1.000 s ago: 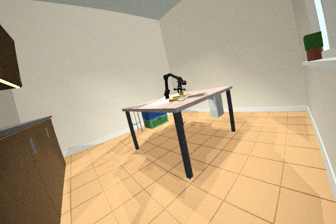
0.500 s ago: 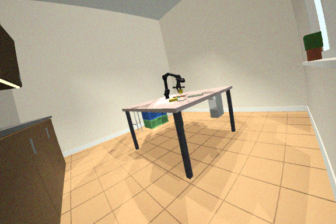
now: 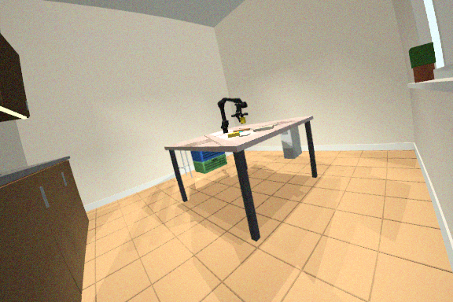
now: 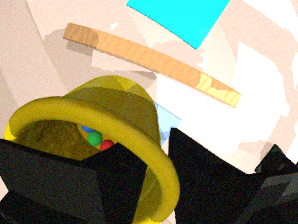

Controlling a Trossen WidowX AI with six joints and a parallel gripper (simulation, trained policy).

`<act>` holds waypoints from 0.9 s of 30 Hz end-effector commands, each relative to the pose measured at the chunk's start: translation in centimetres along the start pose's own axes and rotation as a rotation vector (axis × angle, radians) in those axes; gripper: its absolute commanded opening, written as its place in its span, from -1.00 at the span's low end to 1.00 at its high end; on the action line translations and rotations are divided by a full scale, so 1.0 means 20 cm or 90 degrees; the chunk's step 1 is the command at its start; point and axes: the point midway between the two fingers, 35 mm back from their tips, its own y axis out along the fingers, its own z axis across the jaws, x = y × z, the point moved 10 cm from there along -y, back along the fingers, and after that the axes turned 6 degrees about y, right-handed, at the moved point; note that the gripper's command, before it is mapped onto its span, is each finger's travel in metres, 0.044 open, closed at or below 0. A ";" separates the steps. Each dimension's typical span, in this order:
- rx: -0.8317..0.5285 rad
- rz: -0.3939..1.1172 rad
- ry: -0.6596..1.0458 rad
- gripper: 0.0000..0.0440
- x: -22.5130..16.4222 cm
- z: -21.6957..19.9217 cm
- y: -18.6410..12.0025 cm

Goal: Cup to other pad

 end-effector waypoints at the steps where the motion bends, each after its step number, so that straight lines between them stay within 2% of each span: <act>1: 0.020 -0.005 0.024 -1.00 0.05 0.00 -0.02; 14: 0.062 -0.029 0.091 -1.00 0.24 -0.02 -0.02; 27: 0.081 -0.048 0.152 -1.00 0.43 -0.06 0.07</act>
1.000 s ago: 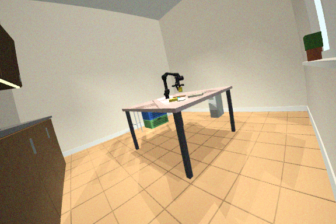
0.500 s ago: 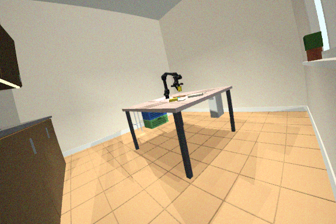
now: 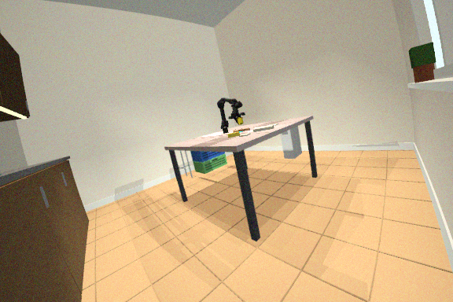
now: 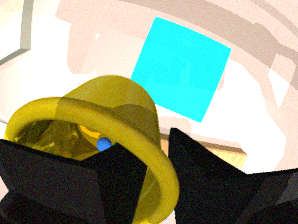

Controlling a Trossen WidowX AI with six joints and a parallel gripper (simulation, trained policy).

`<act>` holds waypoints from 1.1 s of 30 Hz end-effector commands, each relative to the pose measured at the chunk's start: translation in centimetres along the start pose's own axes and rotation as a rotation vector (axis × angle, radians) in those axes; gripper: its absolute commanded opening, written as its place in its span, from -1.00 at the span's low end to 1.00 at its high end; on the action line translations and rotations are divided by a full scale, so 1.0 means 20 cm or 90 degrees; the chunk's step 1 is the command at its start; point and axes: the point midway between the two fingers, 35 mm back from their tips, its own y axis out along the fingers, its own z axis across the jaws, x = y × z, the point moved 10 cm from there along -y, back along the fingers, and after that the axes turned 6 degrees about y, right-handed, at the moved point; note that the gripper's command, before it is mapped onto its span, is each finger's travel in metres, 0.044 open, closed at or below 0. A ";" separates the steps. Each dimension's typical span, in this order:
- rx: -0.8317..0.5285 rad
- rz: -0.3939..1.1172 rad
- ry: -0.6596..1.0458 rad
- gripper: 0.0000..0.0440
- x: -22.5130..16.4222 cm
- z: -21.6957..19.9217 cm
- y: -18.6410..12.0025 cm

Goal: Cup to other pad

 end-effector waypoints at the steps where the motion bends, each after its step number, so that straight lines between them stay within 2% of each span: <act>1: -0.001 -0.007 0.013 -1.00 0.05 -0.01 0.04; 21: -0.006 -0.016 0.071 -0.98 0.17 -0.11 0.26; 29: -0.017 -0.017 0.086 -0.83 0.18 -0.16 0.35; 33: -0.014 -0.020 0.092 -0.68 0.18 -0.18 0.38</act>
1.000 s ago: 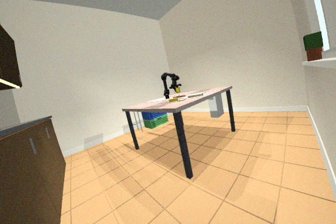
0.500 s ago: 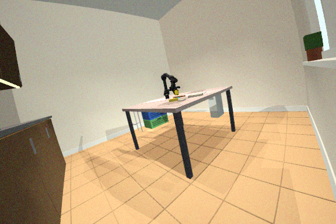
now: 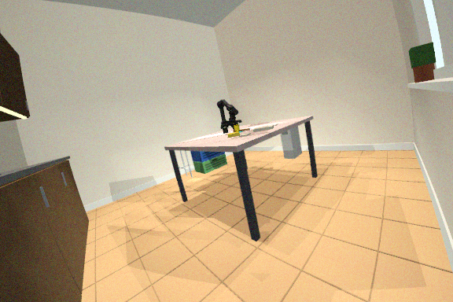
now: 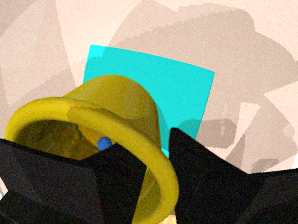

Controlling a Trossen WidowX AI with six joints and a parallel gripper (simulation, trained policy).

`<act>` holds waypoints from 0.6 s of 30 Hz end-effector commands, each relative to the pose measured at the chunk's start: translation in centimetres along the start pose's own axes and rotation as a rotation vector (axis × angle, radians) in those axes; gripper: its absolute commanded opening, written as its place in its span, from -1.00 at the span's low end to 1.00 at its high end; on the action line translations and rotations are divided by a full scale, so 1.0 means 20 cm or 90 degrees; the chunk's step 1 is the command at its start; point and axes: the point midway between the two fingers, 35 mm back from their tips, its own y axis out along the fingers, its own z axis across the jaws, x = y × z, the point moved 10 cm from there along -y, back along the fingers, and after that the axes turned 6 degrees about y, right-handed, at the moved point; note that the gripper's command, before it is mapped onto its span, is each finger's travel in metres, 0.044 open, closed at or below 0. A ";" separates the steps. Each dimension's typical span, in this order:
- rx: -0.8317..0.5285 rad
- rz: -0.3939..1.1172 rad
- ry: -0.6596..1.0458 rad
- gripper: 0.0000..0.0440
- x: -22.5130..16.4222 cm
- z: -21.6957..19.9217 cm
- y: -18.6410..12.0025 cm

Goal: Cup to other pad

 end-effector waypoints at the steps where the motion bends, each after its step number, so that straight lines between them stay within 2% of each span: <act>1: 0.002 -0.006 0.004 -0.62 0.01 -0.02 0.03; 6: 0.039 -0.010 0.018 -0.22 0.04 -0.01 0.00; 10: 0.062 -0.012 0.022 -0.23 0.06 -0.01 -0.03; 18: 0.084 0.000 0.025 -0.12 0.07 -0.07 -0.09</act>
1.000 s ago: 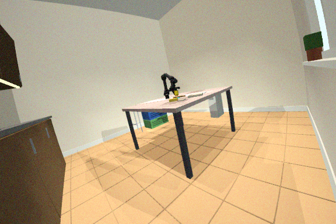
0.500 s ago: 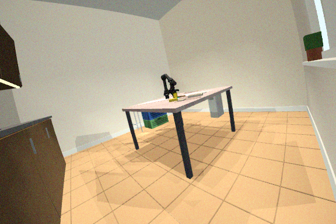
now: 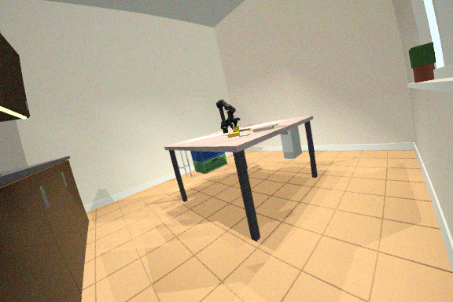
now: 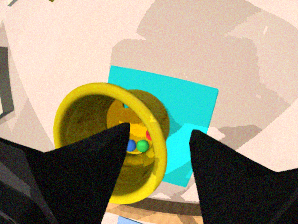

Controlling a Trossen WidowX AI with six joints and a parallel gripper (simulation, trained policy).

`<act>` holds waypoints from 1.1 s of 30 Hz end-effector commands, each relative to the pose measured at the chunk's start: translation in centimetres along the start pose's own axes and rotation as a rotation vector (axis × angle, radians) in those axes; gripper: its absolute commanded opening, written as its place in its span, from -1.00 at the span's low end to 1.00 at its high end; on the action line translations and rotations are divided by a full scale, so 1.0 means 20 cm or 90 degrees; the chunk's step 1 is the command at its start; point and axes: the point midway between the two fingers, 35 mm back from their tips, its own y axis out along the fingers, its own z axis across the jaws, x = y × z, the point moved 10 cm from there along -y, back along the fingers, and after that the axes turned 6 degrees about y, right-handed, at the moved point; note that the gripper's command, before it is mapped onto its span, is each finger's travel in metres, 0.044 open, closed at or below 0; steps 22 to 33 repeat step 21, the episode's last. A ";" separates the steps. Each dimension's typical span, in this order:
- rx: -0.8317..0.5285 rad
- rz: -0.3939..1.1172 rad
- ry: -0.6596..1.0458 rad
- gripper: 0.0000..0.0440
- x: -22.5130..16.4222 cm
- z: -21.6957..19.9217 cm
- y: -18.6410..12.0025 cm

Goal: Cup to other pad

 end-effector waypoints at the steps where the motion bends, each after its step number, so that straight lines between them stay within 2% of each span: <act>1: 0.008 0.008 0.000 -0.10 0.01 -0.02 -0.03; 15: 0.061 0.003 0.013 0.21 0.05 -0.07 -0.22; 18: 0.077 -0.005 0.015 0.37 0.06 -0.07 -0.28; 21: 0.085 -0.009 0.019 0.66 0.08 -0.07 -0.32; 33: 0.085 -0.009 0.019 0.66 0.08 -0.07 -0.32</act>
